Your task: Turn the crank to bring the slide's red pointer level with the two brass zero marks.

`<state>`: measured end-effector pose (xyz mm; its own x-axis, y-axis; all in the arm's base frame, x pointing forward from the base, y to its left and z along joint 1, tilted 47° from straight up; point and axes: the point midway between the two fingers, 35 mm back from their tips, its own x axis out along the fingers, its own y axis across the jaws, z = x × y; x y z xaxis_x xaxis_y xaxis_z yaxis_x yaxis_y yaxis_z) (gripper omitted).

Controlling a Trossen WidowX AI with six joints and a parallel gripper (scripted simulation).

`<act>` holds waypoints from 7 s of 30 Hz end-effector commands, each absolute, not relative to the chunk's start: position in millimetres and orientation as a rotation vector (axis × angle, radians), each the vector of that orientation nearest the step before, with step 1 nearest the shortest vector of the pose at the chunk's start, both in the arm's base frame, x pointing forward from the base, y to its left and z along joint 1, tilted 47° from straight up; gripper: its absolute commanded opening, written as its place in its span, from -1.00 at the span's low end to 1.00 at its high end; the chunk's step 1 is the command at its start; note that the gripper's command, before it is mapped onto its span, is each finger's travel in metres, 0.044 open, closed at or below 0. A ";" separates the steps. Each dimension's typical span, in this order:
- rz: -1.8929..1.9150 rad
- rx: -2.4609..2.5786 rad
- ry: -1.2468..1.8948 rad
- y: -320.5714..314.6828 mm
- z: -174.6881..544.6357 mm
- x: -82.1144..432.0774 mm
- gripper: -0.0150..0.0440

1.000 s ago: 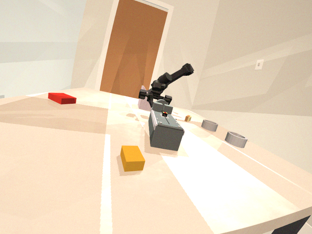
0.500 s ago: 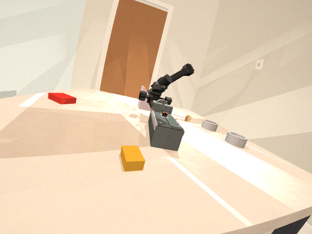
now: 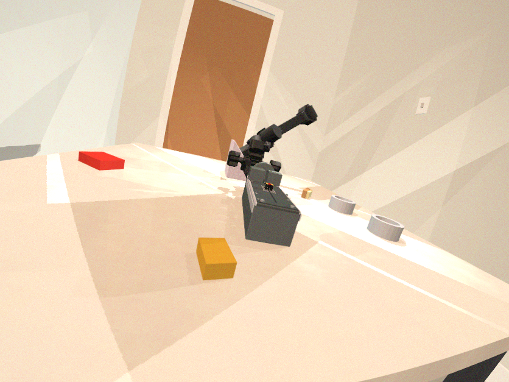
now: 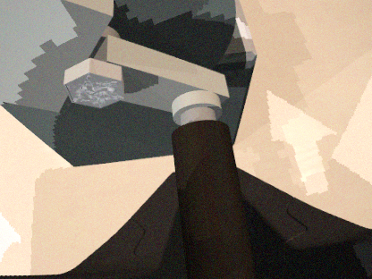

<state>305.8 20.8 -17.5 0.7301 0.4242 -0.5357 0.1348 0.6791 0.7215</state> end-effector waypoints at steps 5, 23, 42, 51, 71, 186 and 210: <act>0.189 0.825 0.757 28.0 -17.9 306.7 -0.49; 0.189 0.825 0.757 31.2 -17.2 307.0 -0.49; 0.189 0.825 0.757 31.2 -17.3 306.9 -0.49; 0.189 0.825 0.757 31.2 -17.3 306.8 -0.49; 0.186 0.823 0.758 30.1 -17.6 306.7 0.40; 0.414 0.662 0.737 -62.2 49.7 427.6 0.20; 0.421 0.660 0.734 -61.7 51.1 427.5 -0.49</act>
<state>427.5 -61.6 51.1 0.6753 0.5643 -0.4748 -0.1250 0.7221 0.6804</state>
